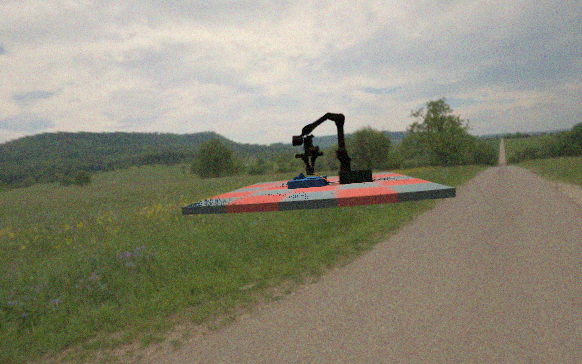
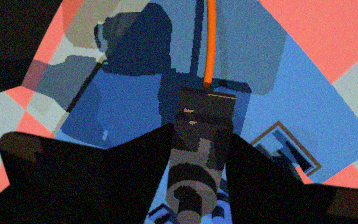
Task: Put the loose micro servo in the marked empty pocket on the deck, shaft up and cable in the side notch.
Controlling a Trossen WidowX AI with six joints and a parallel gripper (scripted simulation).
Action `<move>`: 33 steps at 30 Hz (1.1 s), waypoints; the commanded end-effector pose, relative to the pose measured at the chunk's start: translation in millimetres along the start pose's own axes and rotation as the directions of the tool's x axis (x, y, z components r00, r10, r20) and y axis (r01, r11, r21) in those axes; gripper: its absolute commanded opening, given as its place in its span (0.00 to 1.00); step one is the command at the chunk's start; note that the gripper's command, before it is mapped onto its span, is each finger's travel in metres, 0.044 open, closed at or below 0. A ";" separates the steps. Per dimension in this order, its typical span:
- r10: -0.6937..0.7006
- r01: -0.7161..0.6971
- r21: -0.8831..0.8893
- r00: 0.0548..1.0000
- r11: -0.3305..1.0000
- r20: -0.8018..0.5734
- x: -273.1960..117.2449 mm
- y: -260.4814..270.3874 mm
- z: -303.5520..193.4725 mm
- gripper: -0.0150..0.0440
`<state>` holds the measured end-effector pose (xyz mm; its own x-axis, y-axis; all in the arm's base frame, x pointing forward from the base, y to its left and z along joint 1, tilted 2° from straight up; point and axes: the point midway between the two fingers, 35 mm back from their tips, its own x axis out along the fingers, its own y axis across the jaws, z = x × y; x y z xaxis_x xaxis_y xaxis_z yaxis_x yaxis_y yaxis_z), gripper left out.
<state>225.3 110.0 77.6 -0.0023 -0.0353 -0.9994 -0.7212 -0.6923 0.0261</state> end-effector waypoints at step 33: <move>-0.014 0.010 0.837 1.000 0.547 -0.003 -3.1 -7.5 5.8 0.25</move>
<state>225.3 118.4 79.1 0.0042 -0.0322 -0.9995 -0.9947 0.1030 -0.0075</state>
